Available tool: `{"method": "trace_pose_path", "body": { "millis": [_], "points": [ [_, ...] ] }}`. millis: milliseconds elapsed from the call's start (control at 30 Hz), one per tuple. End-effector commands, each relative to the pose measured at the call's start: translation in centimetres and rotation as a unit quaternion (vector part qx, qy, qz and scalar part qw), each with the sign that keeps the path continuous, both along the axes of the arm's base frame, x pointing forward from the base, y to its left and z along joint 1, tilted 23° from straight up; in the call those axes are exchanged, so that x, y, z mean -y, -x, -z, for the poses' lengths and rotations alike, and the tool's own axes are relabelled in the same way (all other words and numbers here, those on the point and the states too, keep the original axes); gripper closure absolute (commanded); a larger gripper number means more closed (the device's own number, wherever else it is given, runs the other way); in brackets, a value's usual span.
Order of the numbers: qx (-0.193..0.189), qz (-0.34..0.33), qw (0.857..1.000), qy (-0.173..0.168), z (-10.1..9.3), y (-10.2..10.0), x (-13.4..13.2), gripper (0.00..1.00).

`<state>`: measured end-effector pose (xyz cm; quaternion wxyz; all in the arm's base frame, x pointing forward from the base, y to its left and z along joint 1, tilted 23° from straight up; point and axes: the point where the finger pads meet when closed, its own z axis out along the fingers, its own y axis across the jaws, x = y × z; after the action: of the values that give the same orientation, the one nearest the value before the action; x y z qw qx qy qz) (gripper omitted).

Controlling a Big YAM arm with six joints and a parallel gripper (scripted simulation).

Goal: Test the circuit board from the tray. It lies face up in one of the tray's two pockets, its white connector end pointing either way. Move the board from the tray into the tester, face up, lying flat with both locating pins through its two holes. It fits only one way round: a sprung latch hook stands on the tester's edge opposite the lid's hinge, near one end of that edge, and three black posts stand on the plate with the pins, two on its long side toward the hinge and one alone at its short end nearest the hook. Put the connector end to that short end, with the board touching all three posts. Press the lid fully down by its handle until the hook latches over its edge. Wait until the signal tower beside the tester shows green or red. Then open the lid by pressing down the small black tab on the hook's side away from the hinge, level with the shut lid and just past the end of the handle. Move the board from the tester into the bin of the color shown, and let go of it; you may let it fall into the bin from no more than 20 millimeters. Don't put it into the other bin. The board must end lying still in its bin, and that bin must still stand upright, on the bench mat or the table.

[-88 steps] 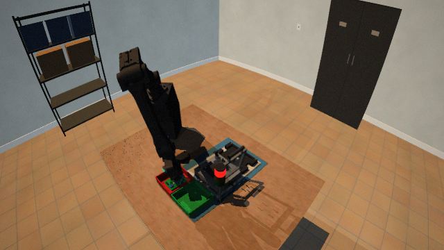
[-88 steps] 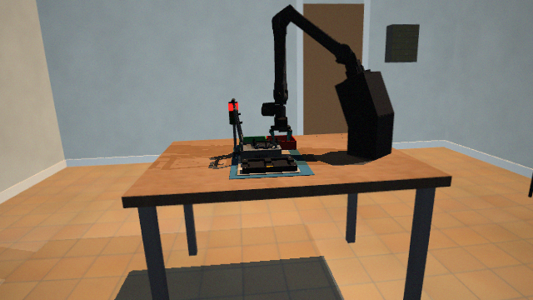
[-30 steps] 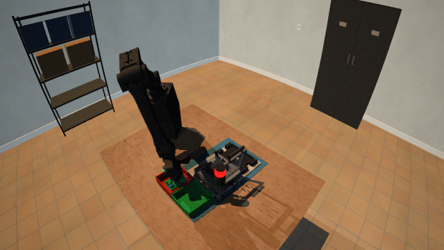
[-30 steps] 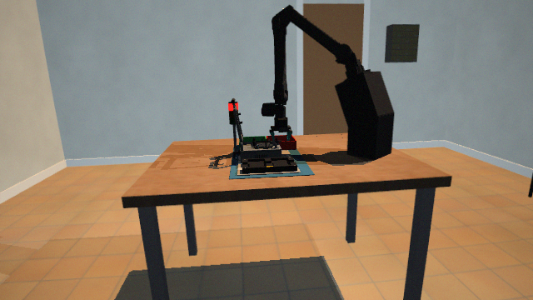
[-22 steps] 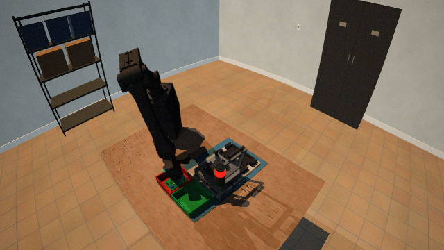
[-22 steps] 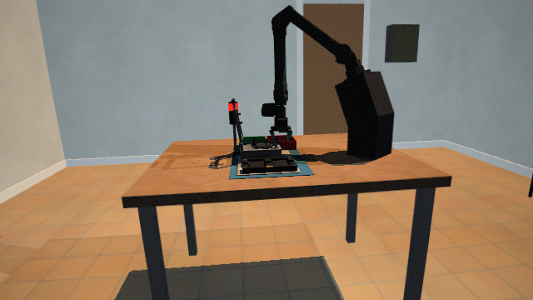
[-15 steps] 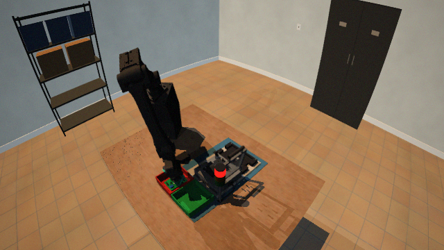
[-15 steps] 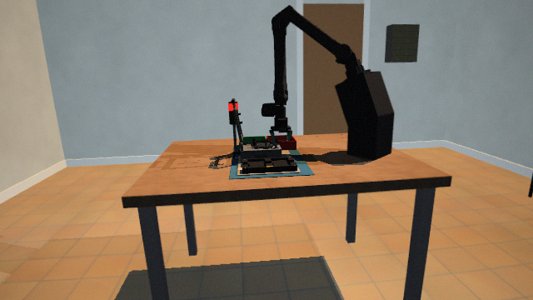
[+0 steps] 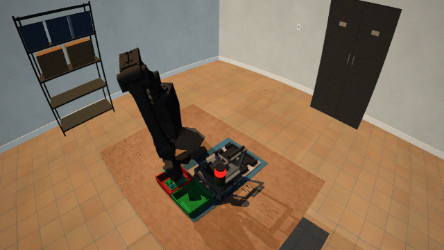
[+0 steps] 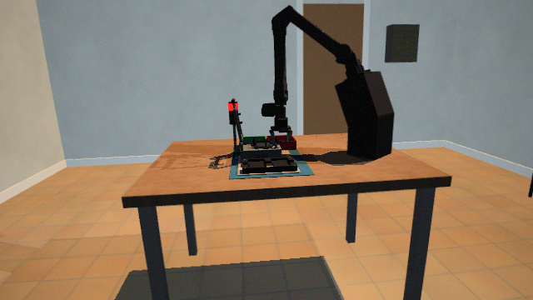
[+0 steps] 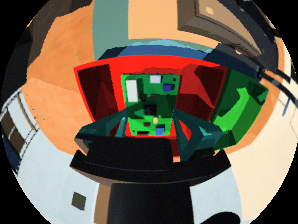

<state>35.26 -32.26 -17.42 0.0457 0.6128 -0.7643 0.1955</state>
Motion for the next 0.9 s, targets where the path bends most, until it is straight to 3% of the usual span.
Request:
{"method": "trace_pose_path", "body": {
  "millis": [0,867],
  "points": [
    [0.003,0.002,1.0,0.002,-0.09,0.21,0.66,0.28],
    [0.003,0.002,1.0,0.002,0.08,0.21,0.7,0.28]
  ]
}}
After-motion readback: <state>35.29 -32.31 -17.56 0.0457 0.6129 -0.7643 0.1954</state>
